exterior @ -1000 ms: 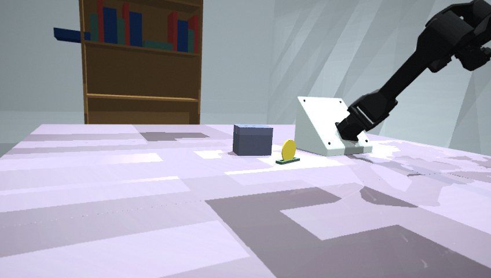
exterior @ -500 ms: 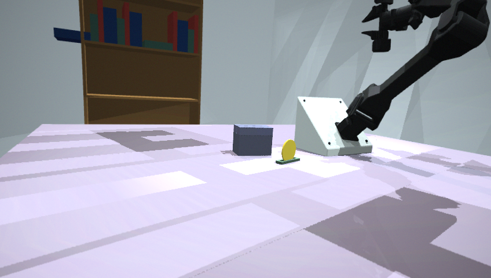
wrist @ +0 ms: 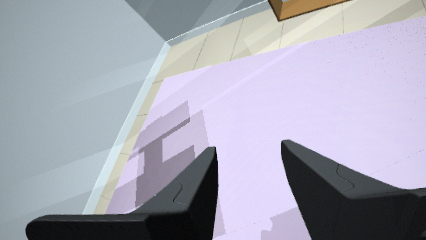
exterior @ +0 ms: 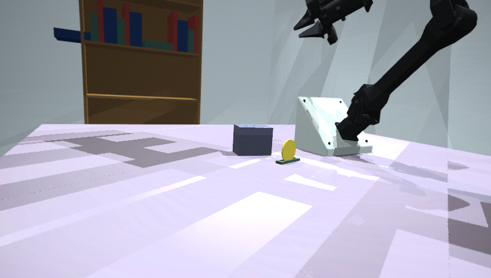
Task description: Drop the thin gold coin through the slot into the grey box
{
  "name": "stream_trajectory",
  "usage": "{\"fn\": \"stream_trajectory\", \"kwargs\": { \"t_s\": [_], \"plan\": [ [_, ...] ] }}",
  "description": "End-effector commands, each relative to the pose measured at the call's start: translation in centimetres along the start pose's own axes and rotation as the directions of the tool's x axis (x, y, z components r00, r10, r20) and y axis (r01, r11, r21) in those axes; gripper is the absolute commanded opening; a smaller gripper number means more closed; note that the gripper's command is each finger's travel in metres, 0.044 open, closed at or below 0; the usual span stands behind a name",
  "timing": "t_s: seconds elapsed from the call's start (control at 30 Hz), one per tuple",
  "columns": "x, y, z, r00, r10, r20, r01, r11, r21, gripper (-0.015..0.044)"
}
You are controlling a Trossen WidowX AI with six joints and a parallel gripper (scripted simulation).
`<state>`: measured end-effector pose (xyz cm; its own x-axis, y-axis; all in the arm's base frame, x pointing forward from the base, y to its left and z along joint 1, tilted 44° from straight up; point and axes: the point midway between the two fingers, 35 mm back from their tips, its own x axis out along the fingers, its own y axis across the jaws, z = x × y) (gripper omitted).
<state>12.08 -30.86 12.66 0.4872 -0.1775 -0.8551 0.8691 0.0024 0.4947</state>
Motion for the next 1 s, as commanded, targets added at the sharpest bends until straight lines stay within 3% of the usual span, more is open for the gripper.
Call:
{"fn": "stream_trajectory", "kwargs": {
  "t_s": [0.0,0.17,0.3,0.47,0.63,0.97],
  "plan": [
    [2.6,4.2,-4.7,0.980,0.012,-0.200,-0.071,0.955,-0.288,0.0161],
    [4.8,8.4,-12.1,0.894,-0.040,-0.446,-0.258,0.769,-0.586,0.0161],
    [5.3,10.6,-18.5,0.785,-0.130,-0.605,-0.452,0.548,-0.704,0.0161],
    [4.6,12.2,-26.0,0.628,-0.269,-0.730,-0.679,0.269,-0.684,0.0161],
    [2.9,12.4,-32.9,0.465,-0.425,-0.777,-0.849,0.034,-0.527,0.0161],
    [3.6,11.5,-35.0,0.443,-0.446,-0.778,-0.867,0.007,-0.498,0.0161]
  ]
}}
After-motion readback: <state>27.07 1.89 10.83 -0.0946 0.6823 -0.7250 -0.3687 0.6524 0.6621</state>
